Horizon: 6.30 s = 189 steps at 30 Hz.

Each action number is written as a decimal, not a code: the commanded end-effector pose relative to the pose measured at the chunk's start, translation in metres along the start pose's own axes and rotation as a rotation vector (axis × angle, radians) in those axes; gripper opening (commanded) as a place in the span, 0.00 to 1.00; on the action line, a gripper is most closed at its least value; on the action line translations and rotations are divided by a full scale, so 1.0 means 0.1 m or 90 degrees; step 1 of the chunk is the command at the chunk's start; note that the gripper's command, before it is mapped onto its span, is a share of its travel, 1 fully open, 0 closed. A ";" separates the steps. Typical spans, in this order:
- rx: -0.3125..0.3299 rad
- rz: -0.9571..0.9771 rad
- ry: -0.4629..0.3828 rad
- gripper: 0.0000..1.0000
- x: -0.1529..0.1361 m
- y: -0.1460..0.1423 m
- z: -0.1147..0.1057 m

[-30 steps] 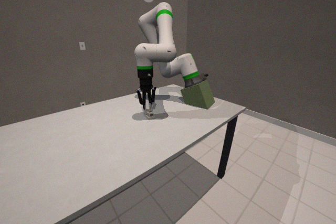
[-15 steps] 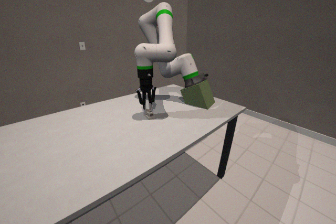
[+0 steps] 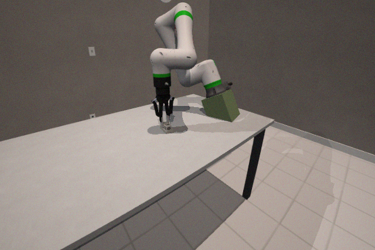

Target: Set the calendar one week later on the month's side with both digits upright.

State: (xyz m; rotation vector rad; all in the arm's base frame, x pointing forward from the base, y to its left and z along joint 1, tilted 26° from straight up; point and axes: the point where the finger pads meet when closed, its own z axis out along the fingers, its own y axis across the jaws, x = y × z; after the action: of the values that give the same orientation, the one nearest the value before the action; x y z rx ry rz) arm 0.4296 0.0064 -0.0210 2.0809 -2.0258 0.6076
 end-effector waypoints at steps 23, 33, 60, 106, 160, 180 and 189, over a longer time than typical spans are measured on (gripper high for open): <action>0.000 0.000 0.000 0.17 0.00 0.00 0.00; 0.000 0.000 0.000 0.20 0.00 0.00 0.00; 0.000 0.000 0.000 0.29 0.00 0.00 -0.03; 0.000 0.000 0.000 1.00 0.00 0.00 -0.90; 0.000 0.000 0.000 1.00 0.00 0.00 -1.47; 0.000 0.000 0.000 1.00 0.00 0.00 -1.47; 0.000 0.000 0.000 1.00 0.00 0.00 -1.47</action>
State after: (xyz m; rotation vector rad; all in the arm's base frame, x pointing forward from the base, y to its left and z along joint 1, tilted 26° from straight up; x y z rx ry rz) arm 0.4051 0.0651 0.1115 2.0809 -2.0258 0.6076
